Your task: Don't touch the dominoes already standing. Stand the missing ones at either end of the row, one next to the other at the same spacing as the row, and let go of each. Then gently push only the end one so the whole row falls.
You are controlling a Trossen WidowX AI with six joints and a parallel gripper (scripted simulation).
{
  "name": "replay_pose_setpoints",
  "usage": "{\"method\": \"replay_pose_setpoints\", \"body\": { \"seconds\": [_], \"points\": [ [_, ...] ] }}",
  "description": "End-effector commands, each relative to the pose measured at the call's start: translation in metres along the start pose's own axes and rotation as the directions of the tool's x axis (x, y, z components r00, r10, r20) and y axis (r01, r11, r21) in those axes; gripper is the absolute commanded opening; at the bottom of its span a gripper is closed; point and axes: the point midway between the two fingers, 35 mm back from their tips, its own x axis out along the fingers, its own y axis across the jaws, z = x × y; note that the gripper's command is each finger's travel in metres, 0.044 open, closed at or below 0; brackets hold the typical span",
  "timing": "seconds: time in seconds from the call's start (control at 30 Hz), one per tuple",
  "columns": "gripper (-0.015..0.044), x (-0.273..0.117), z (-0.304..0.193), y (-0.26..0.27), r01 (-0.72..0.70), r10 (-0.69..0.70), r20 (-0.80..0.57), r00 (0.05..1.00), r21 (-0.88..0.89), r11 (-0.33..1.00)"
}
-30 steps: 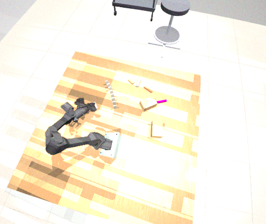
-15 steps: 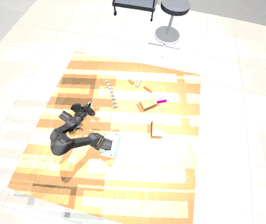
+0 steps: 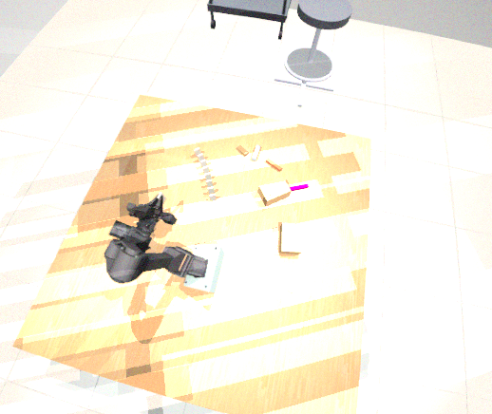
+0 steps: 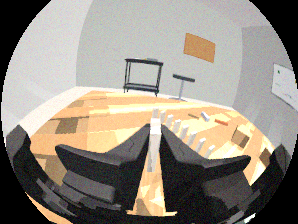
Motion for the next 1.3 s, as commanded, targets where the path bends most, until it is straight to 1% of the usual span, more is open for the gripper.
{"method": "replay_pose_setpoints", "body": {
  "seconds": [0.0, 0.7, 1.27],
  "points": [
    [0.0022, -0.006, 0.004, -0.005, 0.0, -0.002, 0.033, 0.999, 0.066, 0.998],
    [0.0022, -0.005, 0.003, -0.004, 0.0, -0.002, 0.033, 0.999, 0.066, 0.998],
    [0.0022, 0.0, -0.027, 0.006, 0.001, -0.002, 0.03, 1.0, 0.064, 0.998]
  ]
}}
